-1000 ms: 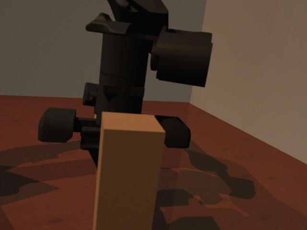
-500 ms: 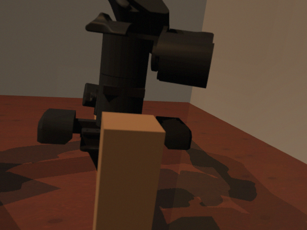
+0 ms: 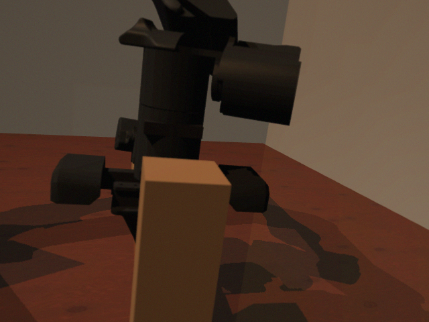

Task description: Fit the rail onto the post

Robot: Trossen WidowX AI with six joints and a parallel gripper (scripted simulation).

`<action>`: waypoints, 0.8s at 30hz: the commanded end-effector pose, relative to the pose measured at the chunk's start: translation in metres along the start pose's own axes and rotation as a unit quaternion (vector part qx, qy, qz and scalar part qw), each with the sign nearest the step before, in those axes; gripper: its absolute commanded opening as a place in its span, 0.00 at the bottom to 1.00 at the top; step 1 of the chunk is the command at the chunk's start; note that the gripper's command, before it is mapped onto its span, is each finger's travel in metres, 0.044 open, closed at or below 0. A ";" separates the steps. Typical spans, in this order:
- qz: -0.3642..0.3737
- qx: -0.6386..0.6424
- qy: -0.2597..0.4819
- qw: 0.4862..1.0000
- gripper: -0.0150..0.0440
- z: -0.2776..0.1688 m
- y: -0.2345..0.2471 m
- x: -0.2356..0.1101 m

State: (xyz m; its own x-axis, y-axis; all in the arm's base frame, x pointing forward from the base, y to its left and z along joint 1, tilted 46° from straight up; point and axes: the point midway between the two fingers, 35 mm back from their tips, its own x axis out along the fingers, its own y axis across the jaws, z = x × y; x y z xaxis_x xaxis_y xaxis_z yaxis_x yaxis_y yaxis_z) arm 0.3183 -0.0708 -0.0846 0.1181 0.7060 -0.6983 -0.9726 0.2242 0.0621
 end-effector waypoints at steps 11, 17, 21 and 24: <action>-0.003 0.001 0.002 1.000 0.25 -0.006 0.000 -0.004; -0.003 0.001 0.002 1.000 0.25 -0.006 0.000 -0.005; -0.003 0.001 0.002 1.000 0.25 -0.005 0.000 -0.005; -0.003 0.001 0.002 1.000 0.25 -0.005 0.000 -0.005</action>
State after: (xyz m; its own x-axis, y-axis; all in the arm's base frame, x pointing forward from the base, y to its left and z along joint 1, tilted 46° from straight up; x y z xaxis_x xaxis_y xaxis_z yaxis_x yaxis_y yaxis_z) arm 0.3184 -0.0717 -0.0844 0.1152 0.7099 -0.6949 -0.9737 0.2191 0.0624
